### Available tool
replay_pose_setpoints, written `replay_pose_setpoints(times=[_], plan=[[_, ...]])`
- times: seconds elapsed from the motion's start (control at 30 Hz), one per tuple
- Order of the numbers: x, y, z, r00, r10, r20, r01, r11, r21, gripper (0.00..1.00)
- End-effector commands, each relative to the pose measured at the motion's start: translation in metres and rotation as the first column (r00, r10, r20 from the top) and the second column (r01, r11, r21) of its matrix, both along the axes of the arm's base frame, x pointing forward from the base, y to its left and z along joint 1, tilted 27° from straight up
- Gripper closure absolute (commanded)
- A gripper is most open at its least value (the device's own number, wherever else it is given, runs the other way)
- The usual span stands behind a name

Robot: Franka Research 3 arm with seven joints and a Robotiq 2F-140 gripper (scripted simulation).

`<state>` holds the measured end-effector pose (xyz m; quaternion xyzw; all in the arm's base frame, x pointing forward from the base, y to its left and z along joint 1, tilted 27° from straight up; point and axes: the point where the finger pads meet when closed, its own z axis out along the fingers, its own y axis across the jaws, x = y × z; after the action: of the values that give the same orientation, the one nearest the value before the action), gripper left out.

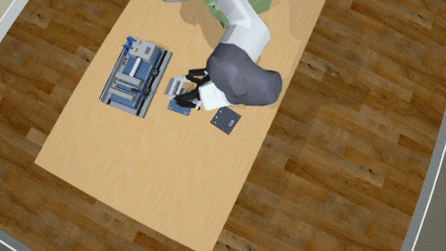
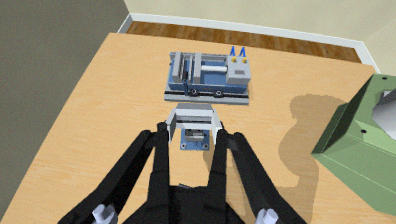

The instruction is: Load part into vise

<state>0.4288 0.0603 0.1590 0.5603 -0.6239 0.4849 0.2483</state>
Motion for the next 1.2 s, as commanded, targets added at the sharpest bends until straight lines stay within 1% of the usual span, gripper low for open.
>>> replay_pose_setpoints(times=[0.0, 0.7, 1.17], plan=[[-0.0019, 0.0005, 0.0009, 1.0, 0.003, -0.007, -0.003, 1.0, -0.005, 1.0], [-0.0016, 0.0004, 0.0011, 1.0, 0.006, -0.008, -0.006, 1.0, 0.004, 1.0], [-0.0006, -0.0003, 0.002, 1.0, 0.023, -0.013, -0.022, 0.998, 0.054, 1.0]])
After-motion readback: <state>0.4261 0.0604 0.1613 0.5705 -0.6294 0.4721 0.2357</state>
